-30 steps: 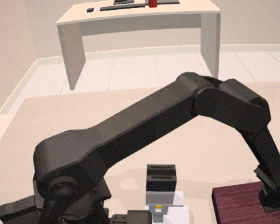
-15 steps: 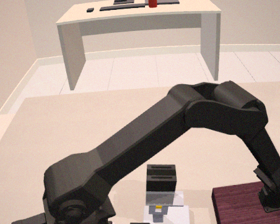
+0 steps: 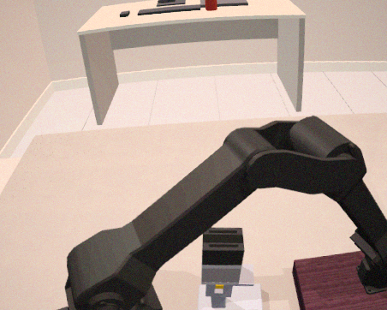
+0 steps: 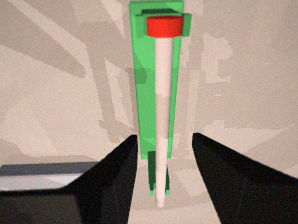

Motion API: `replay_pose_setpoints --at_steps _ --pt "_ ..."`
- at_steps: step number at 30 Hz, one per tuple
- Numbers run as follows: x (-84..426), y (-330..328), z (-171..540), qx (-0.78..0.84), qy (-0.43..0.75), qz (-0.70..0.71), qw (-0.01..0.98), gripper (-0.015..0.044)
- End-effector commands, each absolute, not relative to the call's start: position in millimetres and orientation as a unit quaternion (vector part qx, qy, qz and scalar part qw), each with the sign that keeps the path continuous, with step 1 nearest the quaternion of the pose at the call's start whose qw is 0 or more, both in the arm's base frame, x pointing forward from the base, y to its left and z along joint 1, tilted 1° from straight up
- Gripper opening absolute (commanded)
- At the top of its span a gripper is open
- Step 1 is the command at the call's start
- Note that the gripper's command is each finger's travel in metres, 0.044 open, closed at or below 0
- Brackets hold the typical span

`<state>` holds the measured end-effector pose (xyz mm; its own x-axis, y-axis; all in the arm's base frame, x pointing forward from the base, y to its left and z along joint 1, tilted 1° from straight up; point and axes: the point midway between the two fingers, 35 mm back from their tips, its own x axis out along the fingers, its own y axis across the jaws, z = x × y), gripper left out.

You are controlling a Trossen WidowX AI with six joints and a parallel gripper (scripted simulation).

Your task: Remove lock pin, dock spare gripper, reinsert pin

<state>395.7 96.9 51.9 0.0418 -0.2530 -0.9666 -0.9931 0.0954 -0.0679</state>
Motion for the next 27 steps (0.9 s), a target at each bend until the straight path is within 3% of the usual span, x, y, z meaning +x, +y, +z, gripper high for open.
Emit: replay_pose_setpoints --at_steps 1,25,27 --pt "394 95 40 -0.547 0.574 0.395 0.464 0.0180" --pt "395 95 23 -0.547 0.574 0.395 0.464 0.0180" --pt "395 95 23 -0.547 0.574 0.395 0.464 0.0127"
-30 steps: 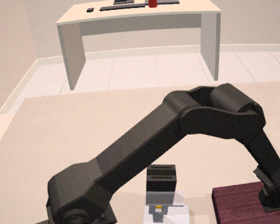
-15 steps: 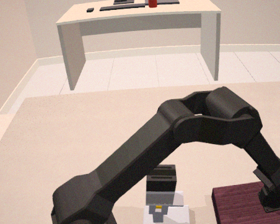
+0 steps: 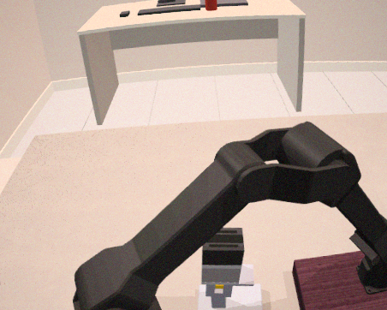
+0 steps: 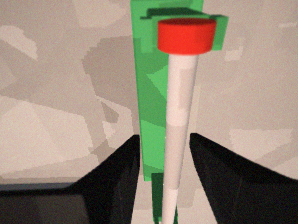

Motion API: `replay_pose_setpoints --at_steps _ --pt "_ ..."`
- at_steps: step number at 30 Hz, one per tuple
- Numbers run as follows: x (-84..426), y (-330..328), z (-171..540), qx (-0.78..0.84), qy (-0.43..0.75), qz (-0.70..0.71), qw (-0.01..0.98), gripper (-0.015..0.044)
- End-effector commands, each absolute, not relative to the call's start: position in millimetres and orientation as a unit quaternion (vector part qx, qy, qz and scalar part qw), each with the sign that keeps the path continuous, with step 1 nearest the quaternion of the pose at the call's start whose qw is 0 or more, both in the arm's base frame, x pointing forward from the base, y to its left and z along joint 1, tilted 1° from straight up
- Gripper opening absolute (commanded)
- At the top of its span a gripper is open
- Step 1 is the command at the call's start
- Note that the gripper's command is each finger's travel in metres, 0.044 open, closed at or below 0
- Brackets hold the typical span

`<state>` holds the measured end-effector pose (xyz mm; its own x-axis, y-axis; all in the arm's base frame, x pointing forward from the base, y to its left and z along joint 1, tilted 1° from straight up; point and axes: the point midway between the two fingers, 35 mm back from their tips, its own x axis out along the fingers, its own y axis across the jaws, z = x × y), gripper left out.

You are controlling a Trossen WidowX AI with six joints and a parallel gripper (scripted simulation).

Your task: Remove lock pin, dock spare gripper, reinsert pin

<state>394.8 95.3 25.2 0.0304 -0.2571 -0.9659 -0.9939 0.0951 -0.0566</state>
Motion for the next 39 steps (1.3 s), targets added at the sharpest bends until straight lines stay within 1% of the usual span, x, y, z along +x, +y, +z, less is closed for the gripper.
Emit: replay_pose_setpoints --at_steps 1,5,17,39 --pt "395 95 23 -0.547 0.574 0.395 0.464 0.0101" --pt "395 95 23 -0.547 0.574 0.395 0.464 0.0000" --pt "395 95 28 -0.547 0.574 0.395 0.464 0.0000" --pt "391 95 93 -0.547 0.574 0.395 0.464 0.0000"
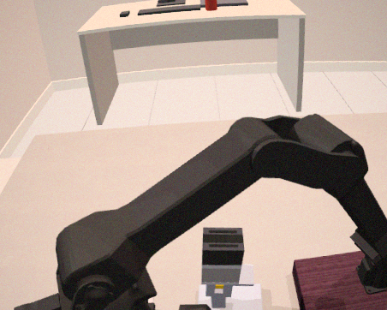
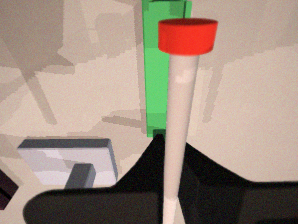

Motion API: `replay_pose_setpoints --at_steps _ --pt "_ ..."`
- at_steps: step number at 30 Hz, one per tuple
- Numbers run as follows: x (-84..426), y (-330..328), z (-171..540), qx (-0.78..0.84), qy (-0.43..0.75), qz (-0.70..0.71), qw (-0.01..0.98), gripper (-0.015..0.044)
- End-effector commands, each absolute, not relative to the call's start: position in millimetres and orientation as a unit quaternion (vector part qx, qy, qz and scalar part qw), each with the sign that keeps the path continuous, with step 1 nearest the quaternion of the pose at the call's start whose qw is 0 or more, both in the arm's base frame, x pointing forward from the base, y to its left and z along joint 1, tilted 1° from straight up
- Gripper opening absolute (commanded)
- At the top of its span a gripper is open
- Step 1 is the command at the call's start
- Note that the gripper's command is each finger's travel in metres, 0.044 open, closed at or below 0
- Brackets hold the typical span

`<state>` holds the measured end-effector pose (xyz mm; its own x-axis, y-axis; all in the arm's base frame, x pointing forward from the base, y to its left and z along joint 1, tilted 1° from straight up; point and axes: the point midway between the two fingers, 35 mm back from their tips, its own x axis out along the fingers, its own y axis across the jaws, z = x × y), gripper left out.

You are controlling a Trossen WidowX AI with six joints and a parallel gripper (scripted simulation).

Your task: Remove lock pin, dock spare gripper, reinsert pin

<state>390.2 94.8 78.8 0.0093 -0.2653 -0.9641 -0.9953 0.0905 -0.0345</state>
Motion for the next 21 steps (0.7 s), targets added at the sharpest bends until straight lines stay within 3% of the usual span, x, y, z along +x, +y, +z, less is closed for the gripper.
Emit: replay_pose_setpoints --at_steps 1,21 --pt "391 95 93 -0.547 0.574 0.395 0.464 0.0000" --pt "377 98 90 -0.541 0.579 0.399 0.462 0.0000"
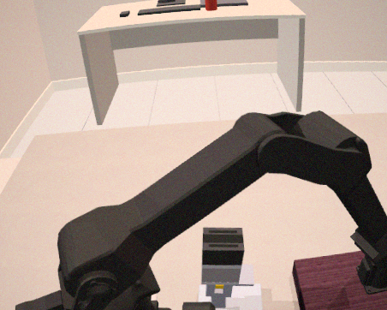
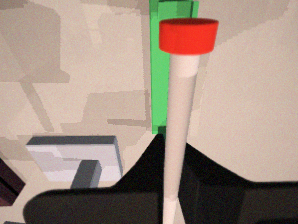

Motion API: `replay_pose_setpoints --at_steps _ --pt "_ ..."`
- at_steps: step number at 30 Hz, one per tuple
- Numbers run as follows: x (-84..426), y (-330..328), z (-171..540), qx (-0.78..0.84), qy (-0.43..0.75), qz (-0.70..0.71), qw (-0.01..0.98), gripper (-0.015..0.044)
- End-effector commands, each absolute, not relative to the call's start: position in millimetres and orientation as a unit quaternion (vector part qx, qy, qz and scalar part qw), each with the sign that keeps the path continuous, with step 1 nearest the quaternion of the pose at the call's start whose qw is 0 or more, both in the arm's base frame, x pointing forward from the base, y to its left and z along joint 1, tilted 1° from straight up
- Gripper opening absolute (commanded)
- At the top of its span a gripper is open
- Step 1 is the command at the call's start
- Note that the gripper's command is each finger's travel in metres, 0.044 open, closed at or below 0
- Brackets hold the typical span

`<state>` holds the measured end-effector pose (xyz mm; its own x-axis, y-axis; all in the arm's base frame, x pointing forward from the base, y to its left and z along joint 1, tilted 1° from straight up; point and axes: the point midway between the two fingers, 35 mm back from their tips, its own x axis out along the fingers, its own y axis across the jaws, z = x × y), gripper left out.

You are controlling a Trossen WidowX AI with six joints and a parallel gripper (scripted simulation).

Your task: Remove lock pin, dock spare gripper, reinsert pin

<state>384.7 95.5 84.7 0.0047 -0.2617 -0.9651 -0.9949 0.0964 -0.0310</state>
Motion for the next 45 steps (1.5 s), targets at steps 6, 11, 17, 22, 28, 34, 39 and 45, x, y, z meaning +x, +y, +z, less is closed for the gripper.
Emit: replay_pose_setpoints --at_steps 6,11,17,22,28,34,39,45 --pt "360 102 95 -0.540 0.579 0.399 0.463 0.0000" --pt "345 105 98 -0.539 0.579 0.399 0.463 0.0000" --pt "326 108 101 -0.538 0.580 0.400 0.463 0.0000" --pt "311 109 102 -0.537 0.580 0.400 0.463 0.0000" --pt "294 109 103 -0.536 0.581 0.400 0.463 0.0000" --pt "294 109 93 -0.536 0.581 0.401 0.463 0.0000" --pt "295 110 69 -0.535 0.581 0.403 0.462 0.0000" --pt "294 109 51 -0.535 0.581 0.402 0.463 0.0000"
